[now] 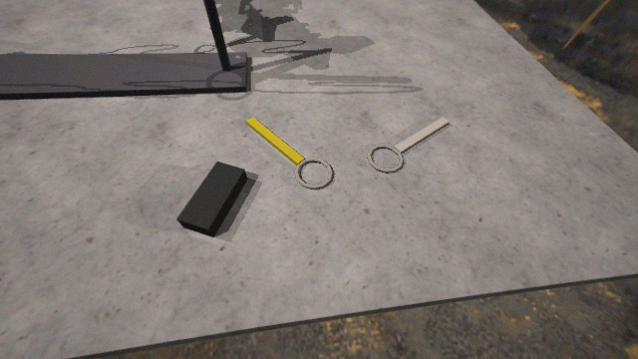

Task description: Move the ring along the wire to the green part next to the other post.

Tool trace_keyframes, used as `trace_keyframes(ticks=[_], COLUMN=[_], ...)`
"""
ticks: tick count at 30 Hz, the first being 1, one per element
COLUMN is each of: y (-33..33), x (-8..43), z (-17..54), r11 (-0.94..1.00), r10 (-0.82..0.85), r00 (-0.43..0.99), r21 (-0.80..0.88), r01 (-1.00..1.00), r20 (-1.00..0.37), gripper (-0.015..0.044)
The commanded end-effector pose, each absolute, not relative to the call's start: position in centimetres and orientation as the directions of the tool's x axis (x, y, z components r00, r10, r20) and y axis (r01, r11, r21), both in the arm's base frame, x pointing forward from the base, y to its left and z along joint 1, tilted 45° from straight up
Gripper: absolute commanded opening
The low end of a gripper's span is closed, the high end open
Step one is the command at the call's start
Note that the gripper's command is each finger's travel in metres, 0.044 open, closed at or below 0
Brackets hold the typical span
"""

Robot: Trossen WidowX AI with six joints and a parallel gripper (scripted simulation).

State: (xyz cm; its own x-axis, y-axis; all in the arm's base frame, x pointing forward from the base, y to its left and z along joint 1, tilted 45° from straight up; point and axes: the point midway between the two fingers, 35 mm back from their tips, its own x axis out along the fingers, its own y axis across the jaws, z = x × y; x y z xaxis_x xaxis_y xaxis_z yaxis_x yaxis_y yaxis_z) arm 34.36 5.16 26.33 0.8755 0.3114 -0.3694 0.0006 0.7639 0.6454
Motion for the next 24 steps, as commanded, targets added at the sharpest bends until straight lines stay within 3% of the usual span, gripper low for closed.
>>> trace_keyframes(ticks=[1, 24], y=[6.2, 8.5], x=[34.3, 34.0], z=[27.6, 30.9], r11=[0.713, 0.524], r10=[0.345, 0.42], r00=[0.874, 0.864], r21=[0.702, 0.851], r01=[-0.007, 0.017], r20=[-0.342, -0.276], gripper=[-0.015, -0.015])
